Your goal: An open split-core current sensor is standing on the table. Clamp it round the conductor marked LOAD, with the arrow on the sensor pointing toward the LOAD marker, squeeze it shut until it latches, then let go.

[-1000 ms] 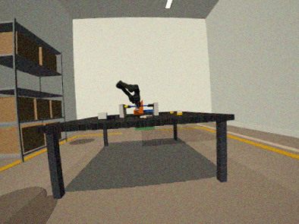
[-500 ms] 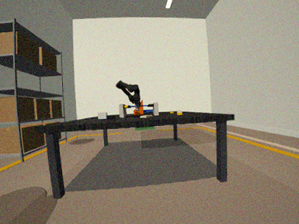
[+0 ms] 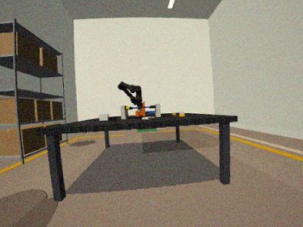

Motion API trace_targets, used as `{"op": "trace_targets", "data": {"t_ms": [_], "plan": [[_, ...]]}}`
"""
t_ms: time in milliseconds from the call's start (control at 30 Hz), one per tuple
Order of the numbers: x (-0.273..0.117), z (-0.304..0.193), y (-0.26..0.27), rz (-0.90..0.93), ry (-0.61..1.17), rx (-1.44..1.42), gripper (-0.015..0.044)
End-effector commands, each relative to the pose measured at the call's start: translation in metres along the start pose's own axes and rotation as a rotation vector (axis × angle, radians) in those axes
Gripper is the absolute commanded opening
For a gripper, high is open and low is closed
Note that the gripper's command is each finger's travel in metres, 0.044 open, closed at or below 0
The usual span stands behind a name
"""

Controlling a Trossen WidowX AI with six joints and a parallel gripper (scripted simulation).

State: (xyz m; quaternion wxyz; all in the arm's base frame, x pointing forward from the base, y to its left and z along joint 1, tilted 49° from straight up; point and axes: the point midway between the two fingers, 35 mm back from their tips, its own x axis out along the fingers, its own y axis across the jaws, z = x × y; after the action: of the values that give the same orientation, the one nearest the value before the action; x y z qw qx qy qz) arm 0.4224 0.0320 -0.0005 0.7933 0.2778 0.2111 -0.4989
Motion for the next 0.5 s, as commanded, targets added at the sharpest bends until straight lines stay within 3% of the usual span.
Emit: {"op": "trace_targets", "data": {"t_ms": [0, 467], "plan": [[-0.0025, -0.0035, 0.0057, -0.033, 0.017, 0.011, 0.0000], [-0.0111, -0.0029, 0.0076, -0.202, 0.018, 0.018, 0.0000]]}}
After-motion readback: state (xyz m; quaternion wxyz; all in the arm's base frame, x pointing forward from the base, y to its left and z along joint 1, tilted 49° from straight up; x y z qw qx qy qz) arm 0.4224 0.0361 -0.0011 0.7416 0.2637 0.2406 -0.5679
